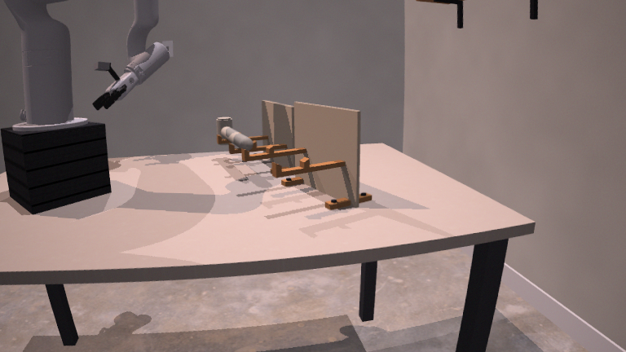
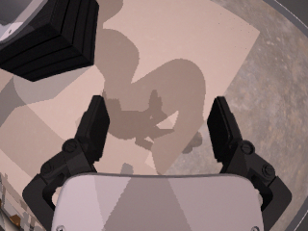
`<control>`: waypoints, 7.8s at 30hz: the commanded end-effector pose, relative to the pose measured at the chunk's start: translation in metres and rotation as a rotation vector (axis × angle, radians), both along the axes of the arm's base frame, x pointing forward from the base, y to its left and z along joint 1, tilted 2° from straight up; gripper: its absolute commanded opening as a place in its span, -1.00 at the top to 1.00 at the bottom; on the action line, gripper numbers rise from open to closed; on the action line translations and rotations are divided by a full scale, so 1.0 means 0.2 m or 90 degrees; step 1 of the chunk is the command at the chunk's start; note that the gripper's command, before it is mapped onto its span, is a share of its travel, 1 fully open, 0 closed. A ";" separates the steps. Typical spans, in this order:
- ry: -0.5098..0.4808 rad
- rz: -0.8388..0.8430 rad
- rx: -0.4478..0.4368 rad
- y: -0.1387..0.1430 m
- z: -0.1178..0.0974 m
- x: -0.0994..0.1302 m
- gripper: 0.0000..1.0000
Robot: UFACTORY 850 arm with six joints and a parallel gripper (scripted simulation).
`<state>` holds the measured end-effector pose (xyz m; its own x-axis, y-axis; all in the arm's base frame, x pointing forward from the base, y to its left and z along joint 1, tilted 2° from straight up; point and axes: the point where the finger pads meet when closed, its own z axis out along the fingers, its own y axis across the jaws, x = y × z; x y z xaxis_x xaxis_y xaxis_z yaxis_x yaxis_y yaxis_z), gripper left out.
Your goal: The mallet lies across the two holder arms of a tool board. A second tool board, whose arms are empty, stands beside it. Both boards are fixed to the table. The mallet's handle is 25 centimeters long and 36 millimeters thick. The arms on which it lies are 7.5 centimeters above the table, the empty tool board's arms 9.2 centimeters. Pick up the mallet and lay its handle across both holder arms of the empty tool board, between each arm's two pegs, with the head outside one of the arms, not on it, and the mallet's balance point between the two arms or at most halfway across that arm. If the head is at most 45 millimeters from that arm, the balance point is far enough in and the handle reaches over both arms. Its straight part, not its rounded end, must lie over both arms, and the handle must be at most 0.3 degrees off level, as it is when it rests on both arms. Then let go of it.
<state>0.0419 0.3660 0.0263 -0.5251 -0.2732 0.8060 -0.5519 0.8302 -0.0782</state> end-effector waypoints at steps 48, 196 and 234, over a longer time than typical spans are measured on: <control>-0.222 -0.326 -0.154 0.04 0.12 0.64 -1.00; -0.662 -1.147 -0.208 -0.94 -0.11 2.17 -1.00; -0.663 -1.147 -0.208 -0.94 -0.48 2.18 1.00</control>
<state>0.4777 0.1783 -0.0701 -0.1649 0.9862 0.0115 0.9860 0.1646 0.0263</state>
